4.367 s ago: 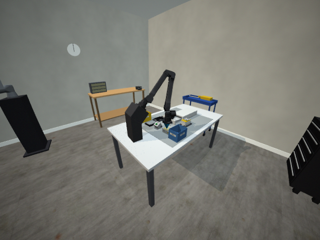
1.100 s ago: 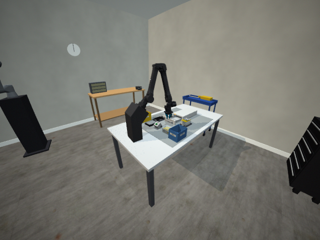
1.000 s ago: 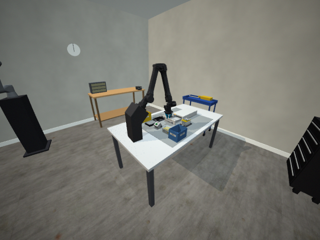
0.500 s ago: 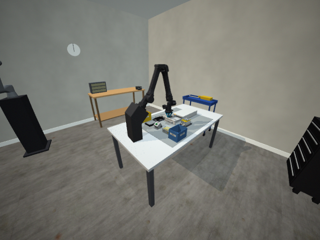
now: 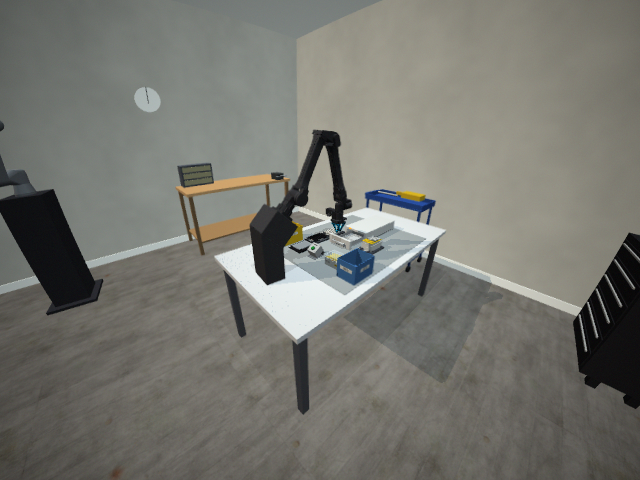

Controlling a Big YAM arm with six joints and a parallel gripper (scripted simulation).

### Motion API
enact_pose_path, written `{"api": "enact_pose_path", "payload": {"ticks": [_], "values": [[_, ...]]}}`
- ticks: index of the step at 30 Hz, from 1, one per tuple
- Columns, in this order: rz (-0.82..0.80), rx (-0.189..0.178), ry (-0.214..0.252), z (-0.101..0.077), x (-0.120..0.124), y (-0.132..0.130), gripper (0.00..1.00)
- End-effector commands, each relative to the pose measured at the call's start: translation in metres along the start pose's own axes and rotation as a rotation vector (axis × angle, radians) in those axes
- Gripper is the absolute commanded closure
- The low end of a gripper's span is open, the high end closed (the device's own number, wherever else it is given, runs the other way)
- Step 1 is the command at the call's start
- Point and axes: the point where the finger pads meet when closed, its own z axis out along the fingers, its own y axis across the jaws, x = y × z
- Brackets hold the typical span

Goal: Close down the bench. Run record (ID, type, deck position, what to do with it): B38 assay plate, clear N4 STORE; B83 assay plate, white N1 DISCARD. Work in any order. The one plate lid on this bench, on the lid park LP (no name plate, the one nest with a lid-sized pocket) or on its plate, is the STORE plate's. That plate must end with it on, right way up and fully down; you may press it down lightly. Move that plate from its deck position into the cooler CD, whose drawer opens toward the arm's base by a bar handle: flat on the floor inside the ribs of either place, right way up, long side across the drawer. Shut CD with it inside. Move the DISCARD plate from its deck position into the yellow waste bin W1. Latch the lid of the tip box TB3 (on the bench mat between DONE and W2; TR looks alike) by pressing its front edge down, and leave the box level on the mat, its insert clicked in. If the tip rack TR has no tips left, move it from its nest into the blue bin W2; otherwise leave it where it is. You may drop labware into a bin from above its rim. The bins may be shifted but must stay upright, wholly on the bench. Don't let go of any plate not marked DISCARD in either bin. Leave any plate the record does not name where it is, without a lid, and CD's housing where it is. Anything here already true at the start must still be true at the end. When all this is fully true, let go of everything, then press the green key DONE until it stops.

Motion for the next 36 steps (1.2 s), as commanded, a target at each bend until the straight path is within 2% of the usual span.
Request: {"api": "enact_pose_path", "payload": {"ticks": [1, 7, 8, 13, 14, 19, 22, 24, 36], "values": [[0.012, -0.005, -0.010, 0.005, -0.012, -0.014, 0.70], [0.014, -0.001, -0.009, 0.006, -0.020, -0.028, 0.70], [0.027, -0.030, 0.006, 0.011, -0.011, -0.010, 0.70], [0.025, -0.029, 0.002, 0.010, -0.013, -0.010, 0.70], [0.011, 0.012, -0.005, 0.001, -0.016, -0.027, 0.70], [0.011, 0.012, -0.005, 0.001, -0.016, -0.027, 0.70], [0.020, 0.019, -0.004, 0.011, -0.016, -0.033, 0.70], [0.019, 0.008, -0.002, 0.015, -0.015, -0.026, 0.70], [0.014, 0.016, -0.001, 0.028, -0.013, -0.031, 0.70]]}}
